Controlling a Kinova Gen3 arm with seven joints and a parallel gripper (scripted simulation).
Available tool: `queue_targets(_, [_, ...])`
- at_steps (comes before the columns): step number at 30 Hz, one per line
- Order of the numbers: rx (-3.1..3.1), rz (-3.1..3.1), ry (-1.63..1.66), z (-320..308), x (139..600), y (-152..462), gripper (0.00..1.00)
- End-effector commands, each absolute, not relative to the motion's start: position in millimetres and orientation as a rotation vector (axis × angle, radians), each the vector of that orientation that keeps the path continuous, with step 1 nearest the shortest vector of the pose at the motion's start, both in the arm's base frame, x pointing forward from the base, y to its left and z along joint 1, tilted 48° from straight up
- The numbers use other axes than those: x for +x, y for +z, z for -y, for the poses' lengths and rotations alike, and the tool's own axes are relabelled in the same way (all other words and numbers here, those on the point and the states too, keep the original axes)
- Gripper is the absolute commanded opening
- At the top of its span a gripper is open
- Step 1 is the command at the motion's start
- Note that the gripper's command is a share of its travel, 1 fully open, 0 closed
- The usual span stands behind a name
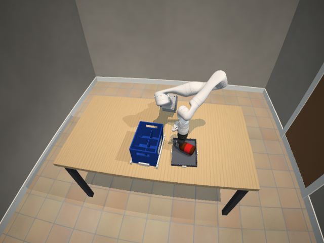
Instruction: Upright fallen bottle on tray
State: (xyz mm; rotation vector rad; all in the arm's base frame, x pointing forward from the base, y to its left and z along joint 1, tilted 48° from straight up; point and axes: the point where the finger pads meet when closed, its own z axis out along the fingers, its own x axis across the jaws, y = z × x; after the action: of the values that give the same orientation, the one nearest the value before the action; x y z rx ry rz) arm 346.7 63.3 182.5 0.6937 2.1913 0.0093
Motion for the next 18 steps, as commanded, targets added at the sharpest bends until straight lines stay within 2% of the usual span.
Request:
queue_targets(1, [0.696,-2.193,0.015,-66.2,344.4,185.3,0.00])
queue_targets(18, [0.695,-2.192,0.014,-69.7,332.1,197.1,0.00])
